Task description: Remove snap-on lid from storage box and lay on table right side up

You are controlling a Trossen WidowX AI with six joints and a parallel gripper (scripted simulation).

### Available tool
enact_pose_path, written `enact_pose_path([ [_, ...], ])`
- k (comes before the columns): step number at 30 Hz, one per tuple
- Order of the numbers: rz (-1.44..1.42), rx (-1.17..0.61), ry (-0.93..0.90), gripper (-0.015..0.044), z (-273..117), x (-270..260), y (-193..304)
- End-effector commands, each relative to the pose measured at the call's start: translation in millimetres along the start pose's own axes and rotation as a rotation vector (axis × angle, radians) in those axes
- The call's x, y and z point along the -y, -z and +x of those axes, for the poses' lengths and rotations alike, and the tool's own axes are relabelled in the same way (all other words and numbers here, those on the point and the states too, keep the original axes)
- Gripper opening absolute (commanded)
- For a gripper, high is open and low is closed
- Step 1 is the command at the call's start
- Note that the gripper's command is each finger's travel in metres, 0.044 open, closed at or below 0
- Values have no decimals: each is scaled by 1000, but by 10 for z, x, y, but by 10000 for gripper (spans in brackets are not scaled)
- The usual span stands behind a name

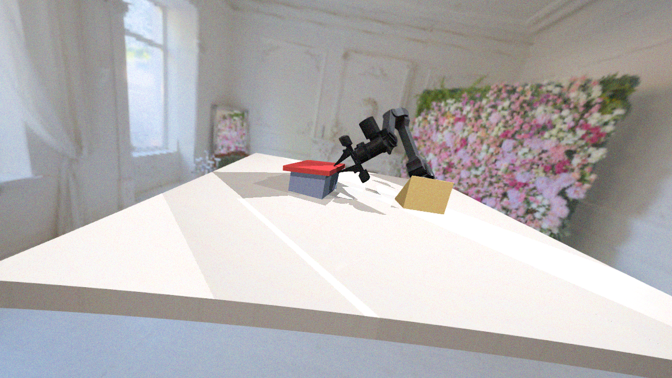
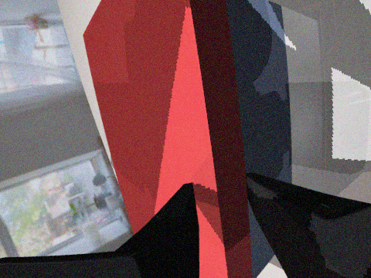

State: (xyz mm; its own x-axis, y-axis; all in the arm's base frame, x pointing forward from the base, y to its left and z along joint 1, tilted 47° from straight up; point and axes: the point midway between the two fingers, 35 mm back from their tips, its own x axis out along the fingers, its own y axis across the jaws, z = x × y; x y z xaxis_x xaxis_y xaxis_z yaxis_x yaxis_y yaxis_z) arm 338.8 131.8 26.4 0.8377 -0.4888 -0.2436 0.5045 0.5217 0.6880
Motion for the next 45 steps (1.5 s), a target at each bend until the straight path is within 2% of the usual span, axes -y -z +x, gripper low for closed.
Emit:
enact_pose_path([
  [1, 0, -1, 0, 0, 8, -4, 2],
  [45, -1, -4, 0, 0, -20, -74, -1],
])
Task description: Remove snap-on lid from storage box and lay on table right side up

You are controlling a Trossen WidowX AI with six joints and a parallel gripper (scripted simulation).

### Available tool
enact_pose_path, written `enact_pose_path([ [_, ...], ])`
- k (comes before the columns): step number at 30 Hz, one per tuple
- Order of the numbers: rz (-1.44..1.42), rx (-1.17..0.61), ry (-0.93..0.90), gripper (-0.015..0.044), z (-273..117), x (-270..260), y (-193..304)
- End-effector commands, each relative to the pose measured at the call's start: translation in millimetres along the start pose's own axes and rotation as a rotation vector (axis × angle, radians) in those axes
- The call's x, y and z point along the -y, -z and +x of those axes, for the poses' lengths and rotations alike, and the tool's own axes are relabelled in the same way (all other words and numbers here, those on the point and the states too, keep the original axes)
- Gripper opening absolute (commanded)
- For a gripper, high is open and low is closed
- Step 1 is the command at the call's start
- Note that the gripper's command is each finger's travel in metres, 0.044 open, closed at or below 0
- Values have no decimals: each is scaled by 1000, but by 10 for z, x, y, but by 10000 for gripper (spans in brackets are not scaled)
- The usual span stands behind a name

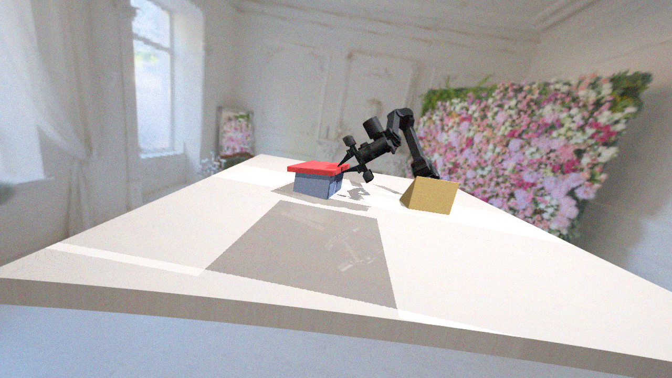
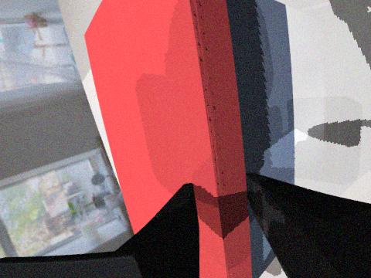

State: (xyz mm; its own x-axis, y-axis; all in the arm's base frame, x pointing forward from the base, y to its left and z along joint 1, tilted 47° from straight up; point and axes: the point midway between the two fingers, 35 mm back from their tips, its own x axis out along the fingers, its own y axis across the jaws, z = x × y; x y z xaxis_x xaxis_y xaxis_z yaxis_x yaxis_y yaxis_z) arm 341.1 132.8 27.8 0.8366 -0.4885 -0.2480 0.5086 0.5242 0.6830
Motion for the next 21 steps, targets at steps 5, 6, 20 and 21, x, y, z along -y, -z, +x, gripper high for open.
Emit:
enact_pose_path([
  [5, 5, -1, -4, 0, -69, -101, -4],
  [6, 5, -1, -4, 0, -76, -113, -4],
  [20, 6, -2, -4, 0, -158, -283, -4],
  [21, 6, -2, -4, 0, -163, -296, -4],
])
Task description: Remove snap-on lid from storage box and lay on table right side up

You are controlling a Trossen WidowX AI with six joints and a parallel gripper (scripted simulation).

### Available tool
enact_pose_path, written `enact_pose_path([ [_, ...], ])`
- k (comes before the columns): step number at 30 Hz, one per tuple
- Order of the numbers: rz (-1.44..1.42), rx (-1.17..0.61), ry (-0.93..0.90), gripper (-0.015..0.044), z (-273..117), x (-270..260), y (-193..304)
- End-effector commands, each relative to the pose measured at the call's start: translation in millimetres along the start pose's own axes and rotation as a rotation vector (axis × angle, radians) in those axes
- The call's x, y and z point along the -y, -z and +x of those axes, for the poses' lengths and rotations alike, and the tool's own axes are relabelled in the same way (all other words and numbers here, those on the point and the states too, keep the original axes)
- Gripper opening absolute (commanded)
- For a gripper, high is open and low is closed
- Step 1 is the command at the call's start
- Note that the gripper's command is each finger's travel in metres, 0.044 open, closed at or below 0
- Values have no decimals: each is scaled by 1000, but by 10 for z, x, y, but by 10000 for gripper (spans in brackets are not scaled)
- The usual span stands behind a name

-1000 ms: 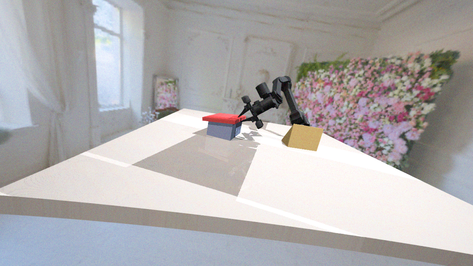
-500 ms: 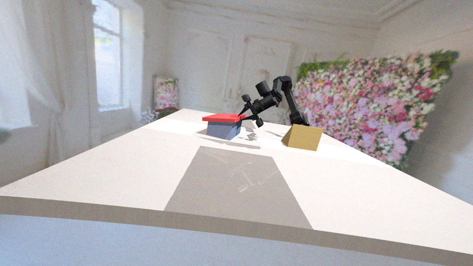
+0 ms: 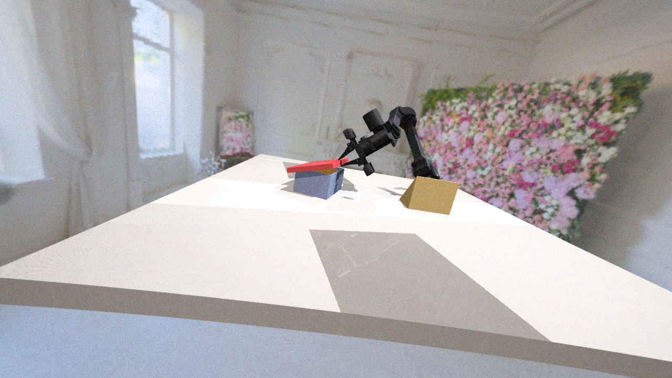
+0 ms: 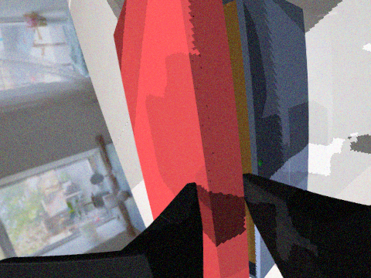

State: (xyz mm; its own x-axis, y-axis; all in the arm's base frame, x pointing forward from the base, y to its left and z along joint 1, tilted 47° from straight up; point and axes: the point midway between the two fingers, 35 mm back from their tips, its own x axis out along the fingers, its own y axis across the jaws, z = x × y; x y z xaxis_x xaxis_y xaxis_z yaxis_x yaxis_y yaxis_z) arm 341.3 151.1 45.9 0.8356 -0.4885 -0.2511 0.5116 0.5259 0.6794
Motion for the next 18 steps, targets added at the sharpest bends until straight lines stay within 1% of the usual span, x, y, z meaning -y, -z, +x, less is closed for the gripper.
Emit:
enact_pose_path([
  [1, 10, 0, -6, 0, -35, -89, -8],
  [18, 10, 0, -6, 0, -92, -333, -11],
])
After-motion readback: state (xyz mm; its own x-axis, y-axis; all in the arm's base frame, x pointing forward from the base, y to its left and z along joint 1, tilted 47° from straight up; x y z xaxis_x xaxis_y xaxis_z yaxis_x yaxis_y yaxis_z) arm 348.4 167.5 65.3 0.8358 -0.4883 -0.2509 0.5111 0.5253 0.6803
